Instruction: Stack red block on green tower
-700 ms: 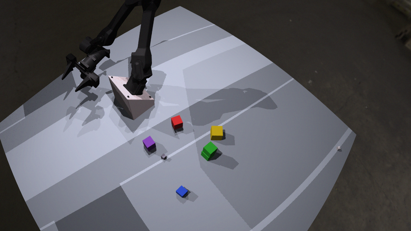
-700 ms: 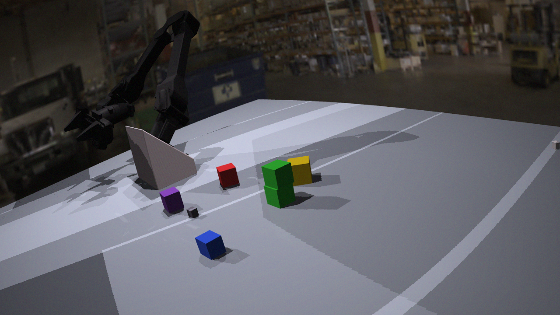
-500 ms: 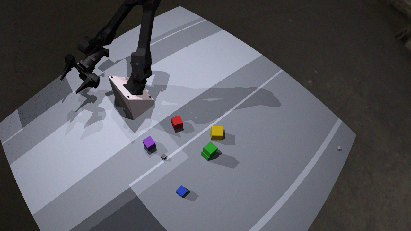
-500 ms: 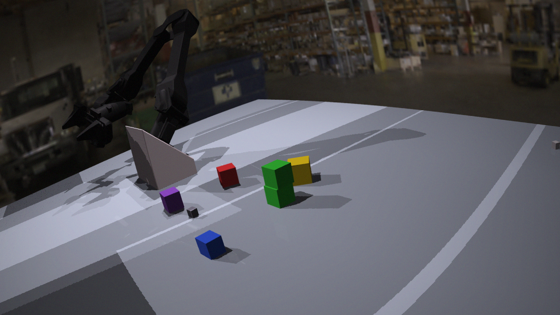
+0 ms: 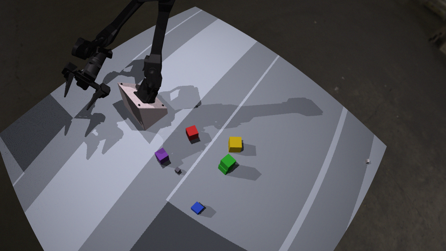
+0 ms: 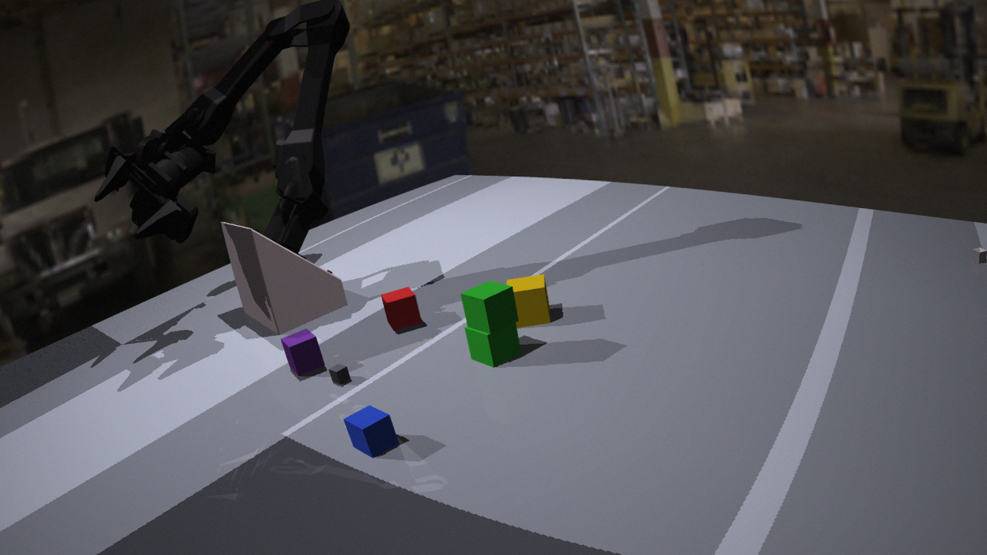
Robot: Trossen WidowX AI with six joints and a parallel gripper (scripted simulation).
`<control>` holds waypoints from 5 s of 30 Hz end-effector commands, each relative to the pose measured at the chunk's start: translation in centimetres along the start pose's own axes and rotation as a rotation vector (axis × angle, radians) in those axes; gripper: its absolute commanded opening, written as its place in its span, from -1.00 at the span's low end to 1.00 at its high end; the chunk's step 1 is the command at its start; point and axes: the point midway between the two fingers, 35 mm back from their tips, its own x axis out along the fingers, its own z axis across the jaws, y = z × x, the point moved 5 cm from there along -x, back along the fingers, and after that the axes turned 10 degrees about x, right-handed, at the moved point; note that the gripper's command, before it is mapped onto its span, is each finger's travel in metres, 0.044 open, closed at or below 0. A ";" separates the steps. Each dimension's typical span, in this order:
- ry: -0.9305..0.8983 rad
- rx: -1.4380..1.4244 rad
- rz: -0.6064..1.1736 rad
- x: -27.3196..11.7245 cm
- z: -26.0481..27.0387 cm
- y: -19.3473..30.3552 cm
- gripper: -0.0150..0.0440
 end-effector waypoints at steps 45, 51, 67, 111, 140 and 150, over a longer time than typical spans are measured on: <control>0.974 -1.521 0.375 6.5 -17.9 18.6 1.00; 1.102 -1.693 0.478 5.7 -21.1 19.5 1.00; 1.457 -2.116 0.835 1.8 -28.7 19.7 1.00; 1.620 -2.270 1.042 0.1 -35.9 14.6 1.00; 1.621 -2.267 1.046 0.4 -37.4 12.7 1.00; 1.621 -2.267 1.046 0.4 -37.4 12.7 0.38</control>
